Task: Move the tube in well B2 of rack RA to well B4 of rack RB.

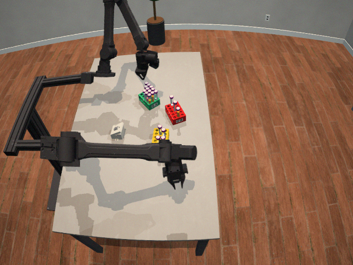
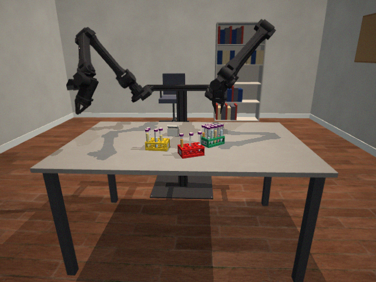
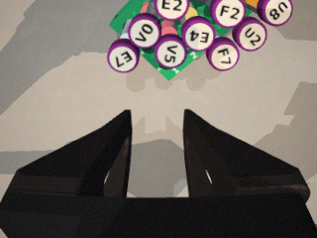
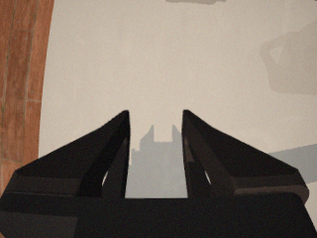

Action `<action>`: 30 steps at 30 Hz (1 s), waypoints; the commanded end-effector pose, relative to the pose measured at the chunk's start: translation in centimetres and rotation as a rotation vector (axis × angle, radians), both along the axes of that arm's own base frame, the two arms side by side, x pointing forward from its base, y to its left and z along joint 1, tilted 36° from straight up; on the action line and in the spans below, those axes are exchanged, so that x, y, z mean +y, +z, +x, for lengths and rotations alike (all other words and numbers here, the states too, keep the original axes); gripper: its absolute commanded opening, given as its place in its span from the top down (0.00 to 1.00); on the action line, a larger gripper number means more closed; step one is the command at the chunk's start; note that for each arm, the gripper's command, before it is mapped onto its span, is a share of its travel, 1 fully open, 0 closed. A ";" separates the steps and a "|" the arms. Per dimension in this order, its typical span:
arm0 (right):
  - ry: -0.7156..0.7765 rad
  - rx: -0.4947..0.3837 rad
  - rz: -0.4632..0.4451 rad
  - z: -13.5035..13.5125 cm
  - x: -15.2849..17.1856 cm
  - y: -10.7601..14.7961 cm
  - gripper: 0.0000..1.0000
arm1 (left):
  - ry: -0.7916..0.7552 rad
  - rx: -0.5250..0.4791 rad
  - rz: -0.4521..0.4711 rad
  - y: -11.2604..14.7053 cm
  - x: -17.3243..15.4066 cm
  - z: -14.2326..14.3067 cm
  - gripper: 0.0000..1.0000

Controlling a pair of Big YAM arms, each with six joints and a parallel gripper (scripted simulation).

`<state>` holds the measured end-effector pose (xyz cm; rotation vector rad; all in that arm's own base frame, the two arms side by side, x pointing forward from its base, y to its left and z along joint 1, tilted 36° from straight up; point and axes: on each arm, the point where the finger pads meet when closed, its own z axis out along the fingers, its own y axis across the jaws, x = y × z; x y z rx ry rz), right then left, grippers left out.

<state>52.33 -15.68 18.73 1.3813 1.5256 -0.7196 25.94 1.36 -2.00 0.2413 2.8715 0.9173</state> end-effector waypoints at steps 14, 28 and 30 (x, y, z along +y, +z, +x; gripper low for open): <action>0.003 -0.029 -0.001 0.7 0.2 1.2 0.70 | -0.014 0.017 0.003 -1.3 0.0 0.4 0.70; 0.003 -0.029 -0.001 0.7 0.2 1.2 0.70 | -0.014 0.016 0.005 -3.3 1.3 0.9 0.70; 0.003 -0.029 -0.001 0.7 0.2 1.2 0.70 | -0.014 0.020 0.006 -3.7 1.6 0.7 0.70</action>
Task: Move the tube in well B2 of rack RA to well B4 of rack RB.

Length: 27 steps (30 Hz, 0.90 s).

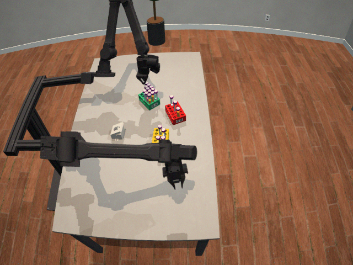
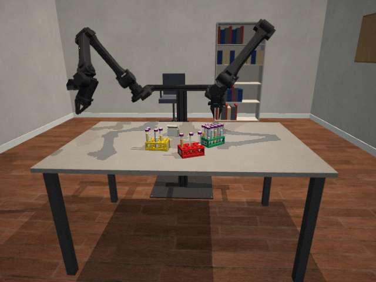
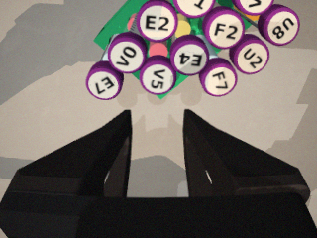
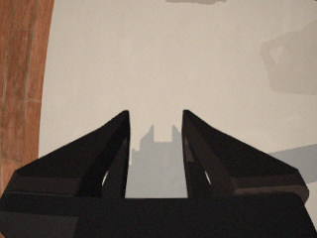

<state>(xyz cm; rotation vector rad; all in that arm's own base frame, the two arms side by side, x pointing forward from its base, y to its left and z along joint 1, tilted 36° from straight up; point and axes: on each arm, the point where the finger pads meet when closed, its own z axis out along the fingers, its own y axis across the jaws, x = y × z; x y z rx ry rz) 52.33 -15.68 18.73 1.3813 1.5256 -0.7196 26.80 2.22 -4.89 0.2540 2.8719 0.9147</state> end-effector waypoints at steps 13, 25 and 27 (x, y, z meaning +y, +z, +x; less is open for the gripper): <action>0.003 -0.029 -0.001 0.7 0.2 1.2 0.70 | -0.006 0.015 0.006 -2.5 1.9 0.3 0.70; 0.003 -0.029 -0.001 0.7 0.2 1.2 0.70 | -0.006 0.013 0.005 -2.6 2.0 0.4 0.70; 0.003 -0.029 -0.001 0.7 0.2 1.2 0.70 | -0.006 0.016 0.006 -2.7 2.0 0.2 0.70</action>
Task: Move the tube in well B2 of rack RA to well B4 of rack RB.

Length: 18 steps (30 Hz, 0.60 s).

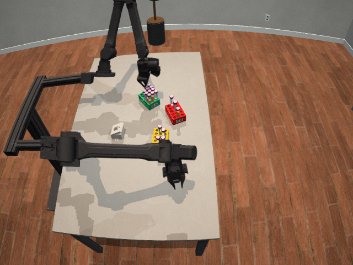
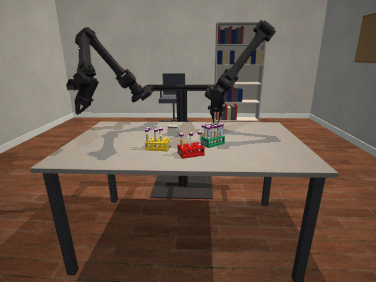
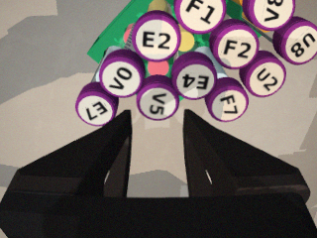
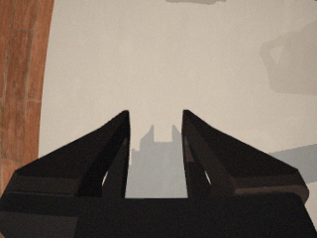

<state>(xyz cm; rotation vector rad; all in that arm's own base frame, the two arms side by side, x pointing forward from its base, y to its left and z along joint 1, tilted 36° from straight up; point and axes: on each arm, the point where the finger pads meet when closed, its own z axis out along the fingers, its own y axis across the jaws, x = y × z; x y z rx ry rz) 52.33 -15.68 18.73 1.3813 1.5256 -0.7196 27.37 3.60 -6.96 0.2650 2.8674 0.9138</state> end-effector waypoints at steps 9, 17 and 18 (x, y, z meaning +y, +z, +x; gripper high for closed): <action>0.003 -0.029 -0.001 0.7 0.2 1.2 0.70 | 0.003 0.019 0.005 -0.9 0.8 -0.5 0.70; 0.003 -0.029 -0.001 0.7 0.2 1.2 0.70 | 0.003 0.018 0.005 -1.1 1.0 -0.4 0.70; 0.003 -0.029 -0.001 0.7 0.2 1.2 0.70 | 0.003 0.019 0.005 -1.1 1.0 -0.5 0.70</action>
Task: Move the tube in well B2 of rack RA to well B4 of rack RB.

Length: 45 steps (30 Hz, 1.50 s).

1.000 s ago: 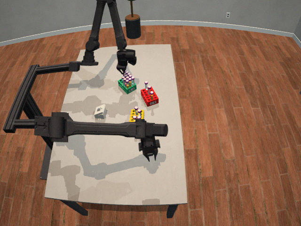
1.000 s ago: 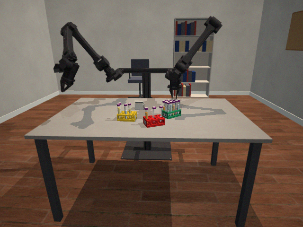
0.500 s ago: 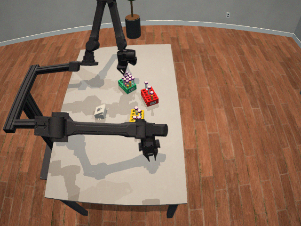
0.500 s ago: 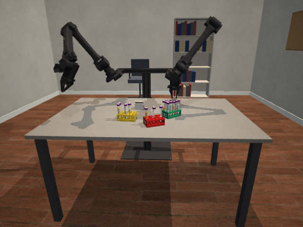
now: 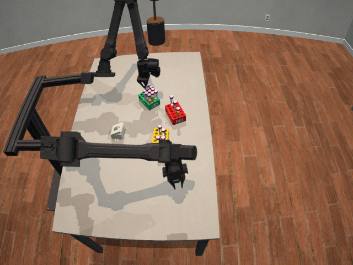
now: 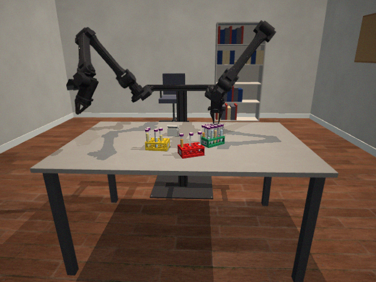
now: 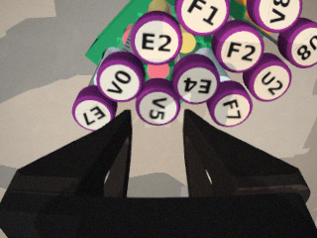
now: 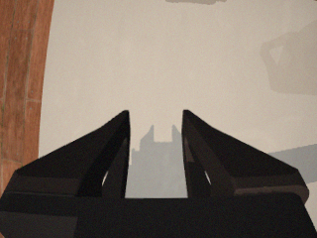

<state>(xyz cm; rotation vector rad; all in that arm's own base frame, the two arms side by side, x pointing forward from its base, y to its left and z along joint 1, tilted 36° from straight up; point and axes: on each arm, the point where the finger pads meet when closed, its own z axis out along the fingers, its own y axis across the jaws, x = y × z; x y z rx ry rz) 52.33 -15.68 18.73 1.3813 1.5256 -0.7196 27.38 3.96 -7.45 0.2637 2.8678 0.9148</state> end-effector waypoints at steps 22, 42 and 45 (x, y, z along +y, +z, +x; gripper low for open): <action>0.003 -0.029 -0.001 0.7 0.2 1.2 0.70 | 0.002 0.013 0.003 -1.2 1.0 0.0 0.70; 0.003 -0.029 -0.001 0.7 0.2 1.2 0.70 | 0.002 0.014 0.003 -1.4 1.1 0.0 1.00; 0.003 -0.029 -0.001 0.7 0.2 1.2 0.70 | 0.002 0.014 0.003 -1.4 1.1 0.0 1.00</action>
